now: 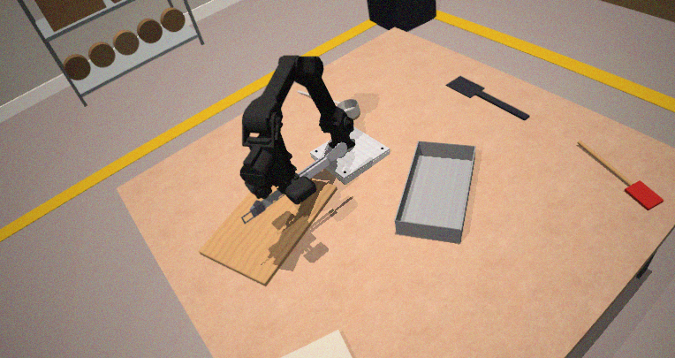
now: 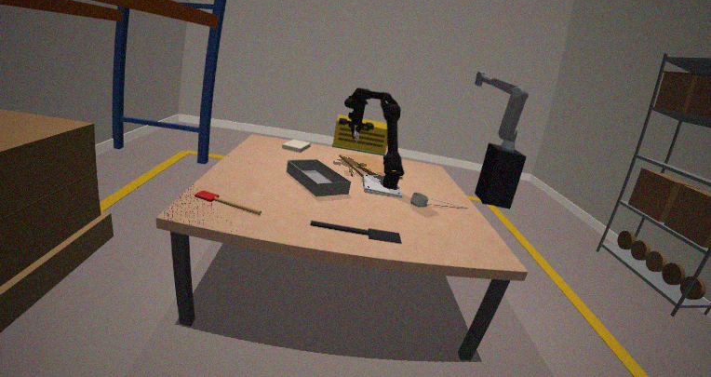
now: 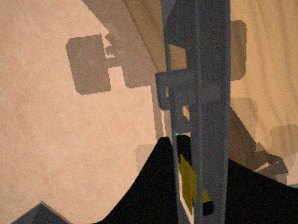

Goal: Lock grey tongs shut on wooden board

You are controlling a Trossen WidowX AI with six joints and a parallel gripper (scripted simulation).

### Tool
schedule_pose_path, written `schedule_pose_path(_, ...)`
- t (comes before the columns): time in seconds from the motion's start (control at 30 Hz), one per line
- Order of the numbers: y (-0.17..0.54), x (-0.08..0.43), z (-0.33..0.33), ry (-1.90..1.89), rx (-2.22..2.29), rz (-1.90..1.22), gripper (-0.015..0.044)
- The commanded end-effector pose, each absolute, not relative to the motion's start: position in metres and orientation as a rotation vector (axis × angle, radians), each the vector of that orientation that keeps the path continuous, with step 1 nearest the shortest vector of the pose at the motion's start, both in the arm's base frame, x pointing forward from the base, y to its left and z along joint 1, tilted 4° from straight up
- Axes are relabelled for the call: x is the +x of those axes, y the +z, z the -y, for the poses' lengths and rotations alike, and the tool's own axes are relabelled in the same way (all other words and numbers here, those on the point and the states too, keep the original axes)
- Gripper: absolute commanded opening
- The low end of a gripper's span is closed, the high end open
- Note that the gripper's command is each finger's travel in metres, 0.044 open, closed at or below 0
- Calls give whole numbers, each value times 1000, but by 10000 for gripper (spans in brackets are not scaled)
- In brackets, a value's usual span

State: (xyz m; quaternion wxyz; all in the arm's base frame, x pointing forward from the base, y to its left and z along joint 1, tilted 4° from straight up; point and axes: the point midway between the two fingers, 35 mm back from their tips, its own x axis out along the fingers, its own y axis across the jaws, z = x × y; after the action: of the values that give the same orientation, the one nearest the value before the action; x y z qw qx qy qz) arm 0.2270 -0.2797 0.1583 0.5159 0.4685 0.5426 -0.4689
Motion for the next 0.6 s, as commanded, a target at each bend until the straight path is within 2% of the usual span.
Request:
schedule_pose_path(0.0, 163, 219, 284, -1260, 1240, -1210, -150)
schedule_pose_path(0.57, 163, 189, 301, -1754, 1710, -787, -150)
